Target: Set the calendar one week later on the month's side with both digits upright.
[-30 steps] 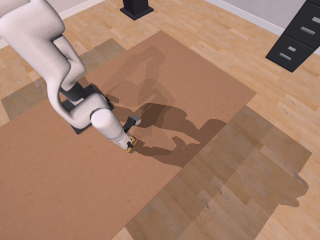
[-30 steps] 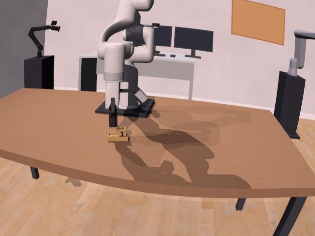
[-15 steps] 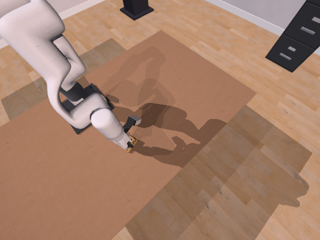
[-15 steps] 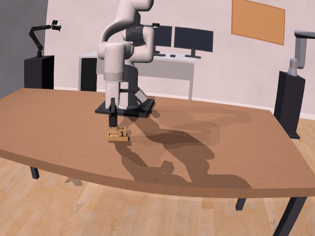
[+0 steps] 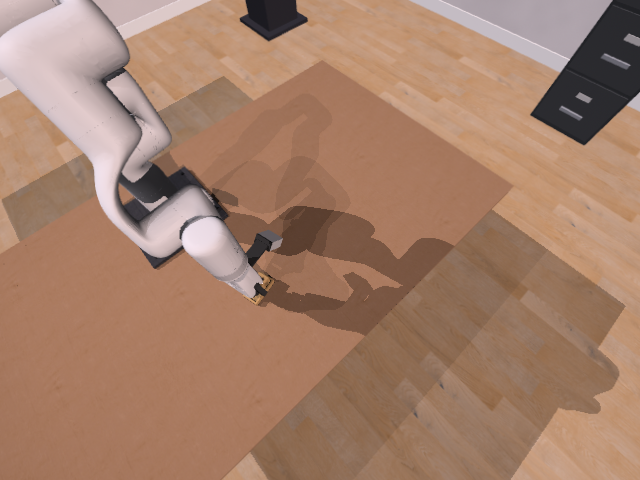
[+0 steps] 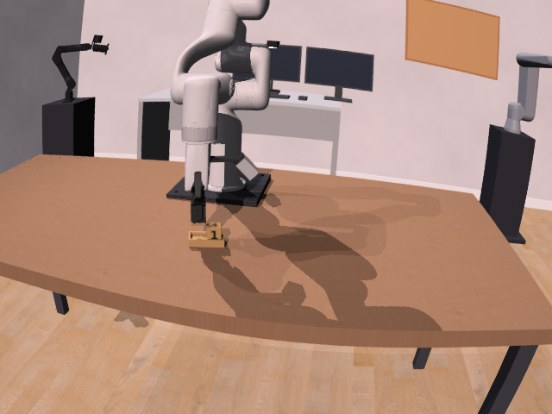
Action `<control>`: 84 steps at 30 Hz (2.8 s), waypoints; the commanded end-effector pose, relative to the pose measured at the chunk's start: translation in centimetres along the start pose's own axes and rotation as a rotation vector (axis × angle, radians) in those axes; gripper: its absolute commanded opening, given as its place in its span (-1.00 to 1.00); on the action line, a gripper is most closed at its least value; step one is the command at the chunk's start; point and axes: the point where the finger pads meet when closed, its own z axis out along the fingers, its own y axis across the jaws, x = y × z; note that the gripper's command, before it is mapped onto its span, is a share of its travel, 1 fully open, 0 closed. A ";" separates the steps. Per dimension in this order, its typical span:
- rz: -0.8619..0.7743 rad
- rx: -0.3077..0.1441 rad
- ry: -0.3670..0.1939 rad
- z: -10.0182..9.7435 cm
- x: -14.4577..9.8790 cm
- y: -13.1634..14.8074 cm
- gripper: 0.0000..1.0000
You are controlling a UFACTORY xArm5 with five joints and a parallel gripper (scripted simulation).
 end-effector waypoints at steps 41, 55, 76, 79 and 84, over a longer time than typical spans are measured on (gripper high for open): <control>0.000 -0.003 -0.001 -0.1 0.0 0.1 -0.43; 0.000 -0.003 -0.001 -0.1 0.0 0.1 -0.43; 0.000 -0.003 -0.001 -0.1 0.0 0.1 -0.43; 0.000 -0.003 -0.001 -0.1 0.0 0.1 -0.43; 0.000 -0.003 -0.001 -0.1 0.0 0.1 -0.43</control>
